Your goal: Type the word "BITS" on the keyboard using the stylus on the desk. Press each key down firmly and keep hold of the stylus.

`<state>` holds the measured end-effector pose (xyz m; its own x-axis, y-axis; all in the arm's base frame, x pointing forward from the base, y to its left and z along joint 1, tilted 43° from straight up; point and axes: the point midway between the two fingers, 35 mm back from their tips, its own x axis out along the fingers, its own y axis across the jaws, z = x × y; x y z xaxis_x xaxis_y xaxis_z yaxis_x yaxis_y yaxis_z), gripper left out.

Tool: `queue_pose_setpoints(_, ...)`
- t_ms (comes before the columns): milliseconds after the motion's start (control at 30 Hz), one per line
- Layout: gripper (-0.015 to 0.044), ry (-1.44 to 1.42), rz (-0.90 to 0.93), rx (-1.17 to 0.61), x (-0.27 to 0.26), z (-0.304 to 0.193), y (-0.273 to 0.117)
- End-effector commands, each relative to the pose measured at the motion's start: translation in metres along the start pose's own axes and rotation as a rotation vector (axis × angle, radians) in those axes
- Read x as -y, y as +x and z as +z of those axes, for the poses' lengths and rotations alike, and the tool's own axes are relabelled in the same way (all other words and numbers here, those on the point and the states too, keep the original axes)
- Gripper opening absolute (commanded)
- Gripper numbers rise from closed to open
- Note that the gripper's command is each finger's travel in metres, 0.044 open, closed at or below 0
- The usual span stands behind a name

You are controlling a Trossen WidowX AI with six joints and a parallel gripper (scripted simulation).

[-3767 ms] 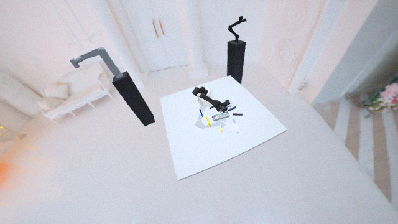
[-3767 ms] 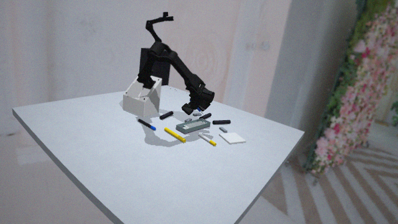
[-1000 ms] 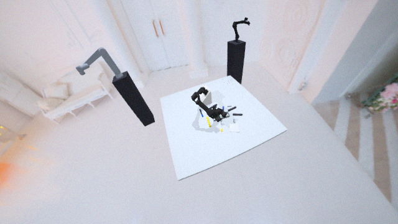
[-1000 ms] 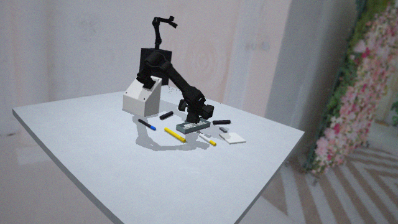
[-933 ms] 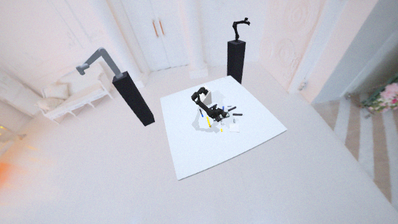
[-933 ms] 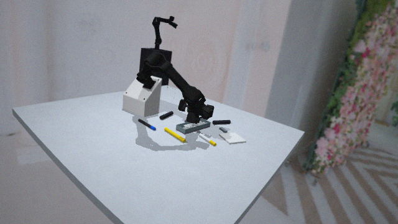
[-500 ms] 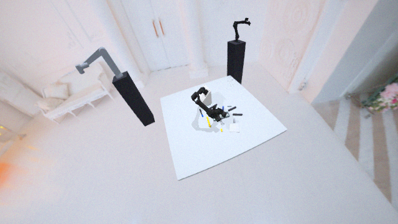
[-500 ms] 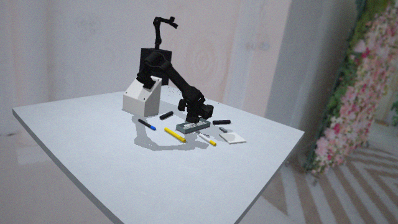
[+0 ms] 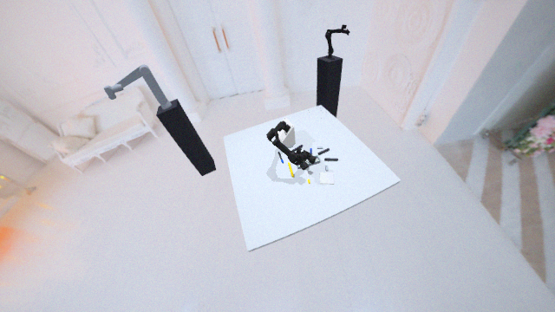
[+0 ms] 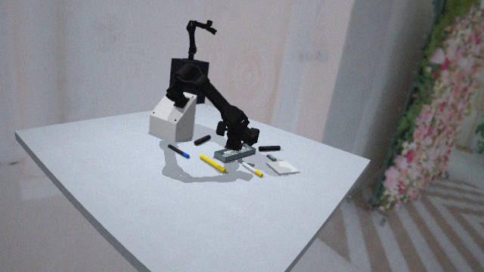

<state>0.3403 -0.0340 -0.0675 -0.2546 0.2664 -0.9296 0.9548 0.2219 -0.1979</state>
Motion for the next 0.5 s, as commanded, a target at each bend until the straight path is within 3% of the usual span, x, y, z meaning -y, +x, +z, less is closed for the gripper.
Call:
queue_pose_setpoints(0, 0.0081, -0.007, 0.000, 0.005, -0.0002, 0.0027, 0.0012)
queue_pose_setpoints(467, 0.0081, -0.007, 0.000, 0.005, -0.0002, 0.0074, 0.0039)
